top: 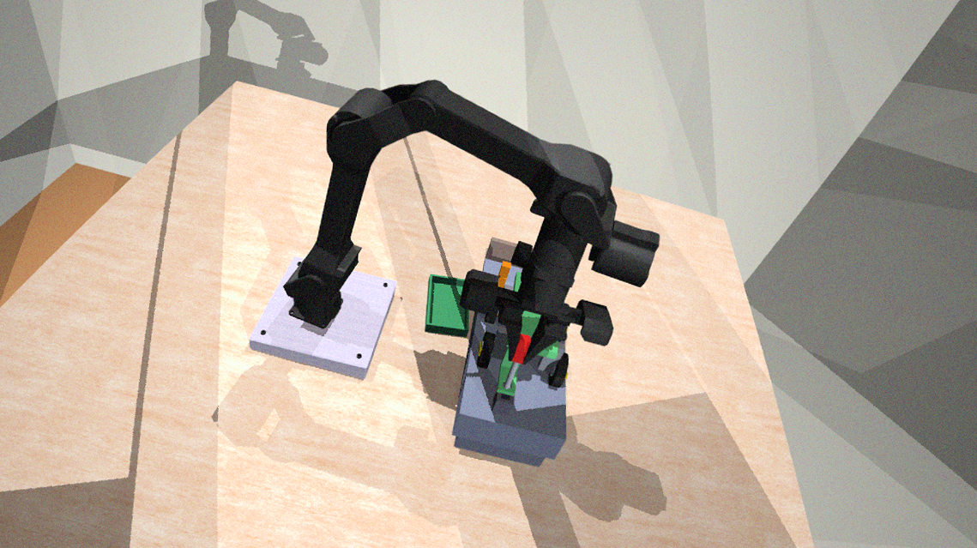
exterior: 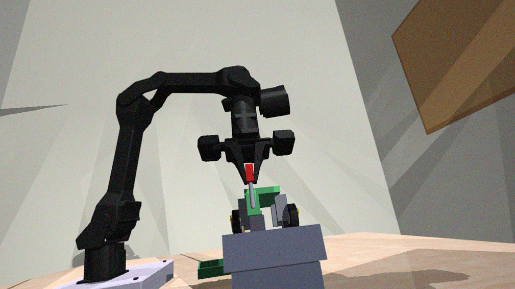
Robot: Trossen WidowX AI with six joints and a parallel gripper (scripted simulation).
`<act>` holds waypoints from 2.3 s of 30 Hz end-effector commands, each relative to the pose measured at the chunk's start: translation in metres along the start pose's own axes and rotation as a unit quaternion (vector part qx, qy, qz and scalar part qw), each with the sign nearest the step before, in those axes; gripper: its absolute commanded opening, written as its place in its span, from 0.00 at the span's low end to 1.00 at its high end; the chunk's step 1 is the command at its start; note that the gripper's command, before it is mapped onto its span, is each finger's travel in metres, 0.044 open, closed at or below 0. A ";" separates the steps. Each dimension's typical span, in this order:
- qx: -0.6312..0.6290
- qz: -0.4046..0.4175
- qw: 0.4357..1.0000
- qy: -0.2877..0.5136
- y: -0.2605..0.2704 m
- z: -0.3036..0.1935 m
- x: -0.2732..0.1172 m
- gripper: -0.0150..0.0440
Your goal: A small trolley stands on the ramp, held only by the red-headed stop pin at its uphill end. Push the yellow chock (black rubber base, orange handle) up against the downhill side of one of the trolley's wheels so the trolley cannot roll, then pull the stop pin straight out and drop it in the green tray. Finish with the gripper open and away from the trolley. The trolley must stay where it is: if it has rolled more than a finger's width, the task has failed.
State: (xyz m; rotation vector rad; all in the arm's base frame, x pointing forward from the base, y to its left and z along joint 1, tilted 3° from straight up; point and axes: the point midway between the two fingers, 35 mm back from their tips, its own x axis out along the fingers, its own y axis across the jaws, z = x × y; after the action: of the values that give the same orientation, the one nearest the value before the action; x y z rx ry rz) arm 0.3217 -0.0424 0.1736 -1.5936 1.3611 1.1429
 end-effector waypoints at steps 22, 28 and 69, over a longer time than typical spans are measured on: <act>0.002 -0.004 1.000 0.004 -0.001 -0.016 -0.002 0.25; 0.002 -0.004 1.000 0.005 -0.001 -0.024 0.000 0.25; 0.001 -0.001 1.000 0.005 0.077 -0.034 0.003 0.25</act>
State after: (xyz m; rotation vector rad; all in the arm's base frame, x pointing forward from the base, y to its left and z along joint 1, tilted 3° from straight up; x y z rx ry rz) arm 0.2634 -0.0862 0.1837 -1.5986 1.3699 1.1325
